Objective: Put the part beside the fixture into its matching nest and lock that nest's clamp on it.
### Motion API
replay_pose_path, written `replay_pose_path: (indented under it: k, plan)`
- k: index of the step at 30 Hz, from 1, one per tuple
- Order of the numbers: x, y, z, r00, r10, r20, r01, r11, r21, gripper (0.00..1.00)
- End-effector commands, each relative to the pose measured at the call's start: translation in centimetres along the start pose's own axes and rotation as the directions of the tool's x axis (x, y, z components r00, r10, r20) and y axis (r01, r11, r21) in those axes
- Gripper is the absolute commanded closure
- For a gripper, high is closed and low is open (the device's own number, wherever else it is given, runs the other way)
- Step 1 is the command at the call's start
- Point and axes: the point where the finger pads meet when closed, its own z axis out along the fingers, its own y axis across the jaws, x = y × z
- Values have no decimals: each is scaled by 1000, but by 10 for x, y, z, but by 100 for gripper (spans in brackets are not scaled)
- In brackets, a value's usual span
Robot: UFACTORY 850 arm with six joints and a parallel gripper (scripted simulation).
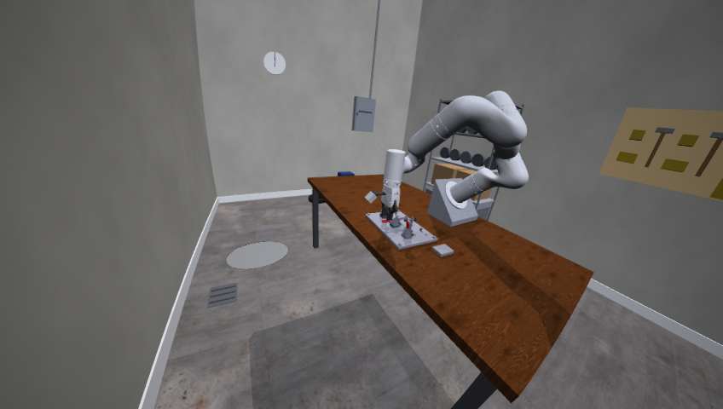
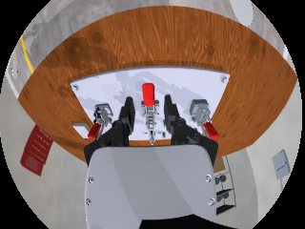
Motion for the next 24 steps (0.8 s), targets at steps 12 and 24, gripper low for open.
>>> replay_pose_path:
  k: [12, 24]
  plan:
    - [1, 0, 29, 1000, 0, -1, 0, 1000, 0, 53]
    - [1, 0, 35, 1000, 0, -1, 0, 1000, 0, 53]
